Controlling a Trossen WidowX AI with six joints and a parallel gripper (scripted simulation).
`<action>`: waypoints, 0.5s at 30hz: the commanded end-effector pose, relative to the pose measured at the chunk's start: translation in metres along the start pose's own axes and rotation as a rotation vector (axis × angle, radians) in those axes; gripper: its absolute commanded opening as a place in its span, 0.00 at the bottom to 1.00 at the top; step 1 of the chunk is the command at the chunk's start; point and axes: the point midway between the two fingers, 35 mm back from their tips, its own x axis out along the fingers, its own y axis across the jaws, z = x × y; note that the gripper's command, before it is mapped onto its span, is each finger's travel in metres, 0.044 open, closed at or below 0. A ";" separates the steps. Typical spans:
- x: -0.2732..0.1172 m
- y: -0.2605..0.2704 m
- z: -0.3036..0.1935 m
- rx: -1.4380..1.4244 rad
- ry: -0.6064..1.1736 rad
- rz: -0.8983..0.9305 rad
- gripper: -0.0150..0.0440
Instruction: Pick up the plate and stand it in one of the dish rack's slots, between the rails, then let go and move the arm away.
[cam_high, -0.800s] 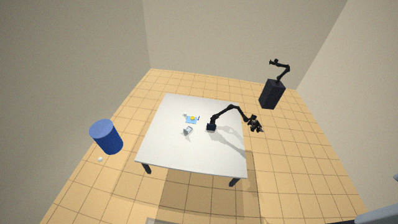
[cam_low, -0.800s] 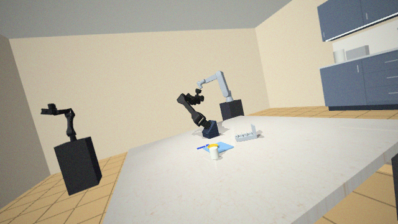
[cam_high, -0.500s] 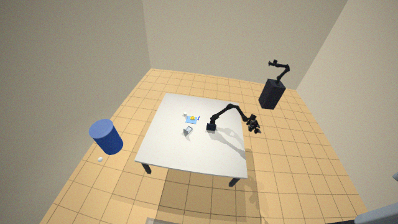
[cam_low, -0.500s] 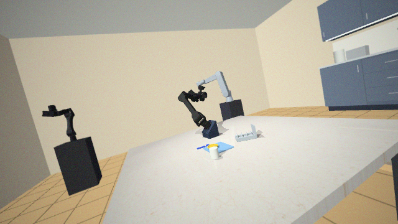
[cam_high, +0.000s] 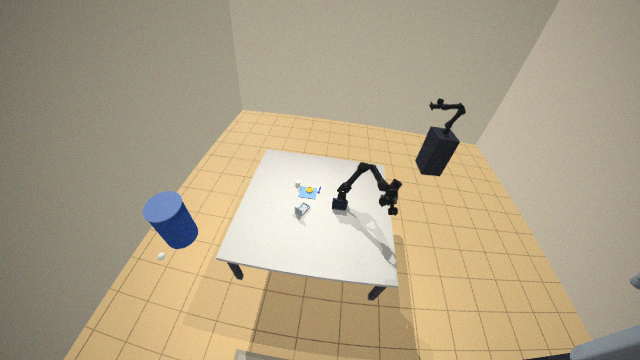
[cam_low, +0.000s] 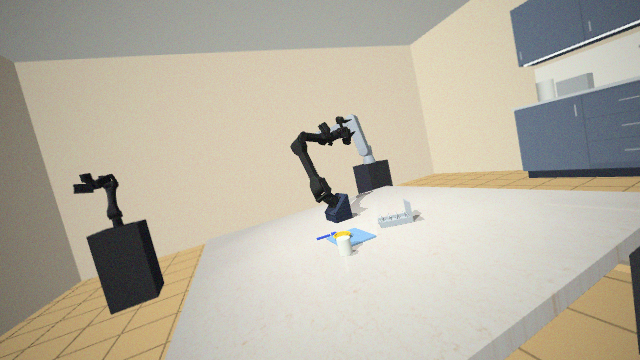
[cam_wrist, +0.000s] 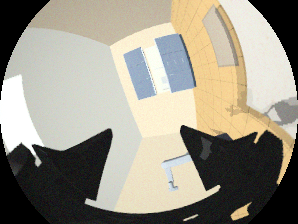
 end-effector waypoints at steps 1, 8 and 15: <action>0.014 0.025 0.049 -0.071 -0.106 -0.003 0.93; 0.029 0.061 0.145 -0.204 -0.296 -0.053 0.93; 0.024 0.088 0.240 -0.331 -0.459 -0.149 0.93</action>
